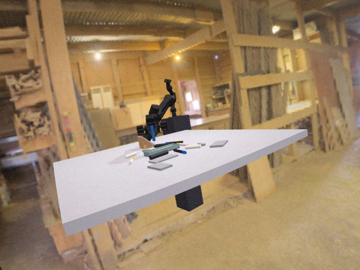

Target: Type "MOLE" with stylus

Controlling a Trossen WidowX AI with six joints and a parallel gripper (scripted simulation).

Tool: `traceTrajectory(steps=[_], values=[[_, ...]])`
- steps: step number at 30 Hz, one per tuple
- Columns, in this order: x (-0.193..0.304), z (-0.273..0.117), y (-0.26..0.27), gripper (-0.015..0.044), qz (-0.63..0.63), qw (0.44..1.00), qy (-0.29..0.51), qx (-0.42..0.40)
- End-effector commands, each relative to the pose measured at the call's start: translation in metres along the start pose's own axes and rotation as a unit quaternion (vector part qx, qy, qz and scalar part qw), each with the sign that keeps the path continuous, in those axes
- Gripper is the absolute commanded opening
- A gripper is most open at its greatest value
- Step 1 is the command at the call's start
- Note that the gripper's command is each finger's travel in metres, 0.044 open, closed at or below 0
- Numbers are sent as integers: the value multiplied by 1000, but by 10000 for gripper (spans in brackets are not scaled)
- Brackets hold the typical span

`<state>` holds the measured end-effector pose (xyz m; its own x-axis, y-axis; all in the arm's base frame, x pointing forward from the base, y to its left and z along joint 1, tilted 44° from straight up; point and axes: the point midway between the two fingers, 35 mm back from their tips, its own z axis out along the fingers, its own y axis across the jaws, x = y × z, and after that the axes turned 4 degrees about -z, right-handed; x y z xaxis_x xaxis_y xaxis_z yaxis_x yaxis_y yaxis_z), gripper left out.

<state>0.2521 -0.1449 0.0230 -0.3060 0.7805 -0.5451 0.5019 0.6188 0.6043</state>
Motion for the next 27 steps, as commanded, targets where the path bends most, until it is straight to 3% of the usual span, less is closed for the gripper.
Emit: traceTrajectory(steps=[1, 20, 23, 27], values=[[1, -4, 7, 0, 2, 1000, -1, 2], [21, -4, 22, 0, 2, 1000, 0, 0], [21, -3, 22, 79, 2, 1000, 0, 0], [23, -1, 23, 81, 2, 1000, 0, 0]])
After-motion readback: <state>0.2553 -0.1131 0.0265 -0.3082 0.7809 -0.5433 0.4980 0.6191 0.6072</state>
